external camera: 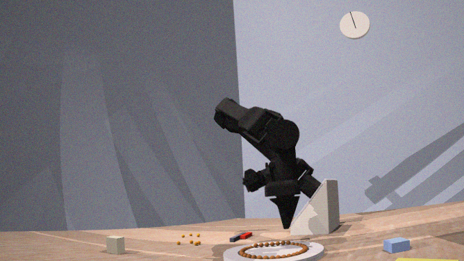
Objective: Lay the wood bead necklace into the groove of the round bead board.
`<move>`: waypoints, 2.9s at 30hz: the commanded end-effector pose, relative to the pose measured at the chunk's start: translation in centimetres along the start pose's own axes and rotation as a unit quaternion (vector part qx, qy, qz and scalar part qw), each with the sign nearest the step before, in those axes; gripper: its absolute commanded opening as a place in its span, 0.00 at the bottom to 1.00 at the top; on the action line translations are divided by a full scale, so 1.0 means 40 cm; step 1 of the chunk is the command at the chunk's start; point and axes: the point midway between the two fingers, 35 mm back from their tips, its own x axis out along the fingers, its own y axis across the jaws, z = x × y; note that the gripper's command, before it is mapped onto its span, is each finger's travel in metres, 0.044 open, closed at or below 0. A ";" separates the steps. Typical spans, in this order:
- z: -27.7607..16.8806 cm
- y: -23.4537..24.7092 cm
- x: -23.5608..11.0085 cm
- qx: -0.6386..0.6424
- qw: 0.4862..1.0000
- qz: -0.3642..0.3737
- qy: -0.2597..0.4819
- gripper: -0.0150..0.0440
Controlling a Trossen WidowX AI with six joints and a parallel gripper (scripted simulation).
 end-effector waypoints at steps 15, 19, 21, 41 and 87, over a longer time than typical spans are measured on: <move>-0.003 -0.005 0.052 0.001 1.000 -0.004 0.000 0.46; -0.003 -0.008 0.068 -0.001 1.000 -0.005 -0.001 0.46; -0.003 -0.009 0.075 -0.001 1.000 -0.006 -0.001 0.46; -0.002 -0.007 0.088 0.002 1.000 -0.005 -0.001 0.25; -0.003 -0.010 0.079 0.000 1.000 -0.006 -0.001 0.25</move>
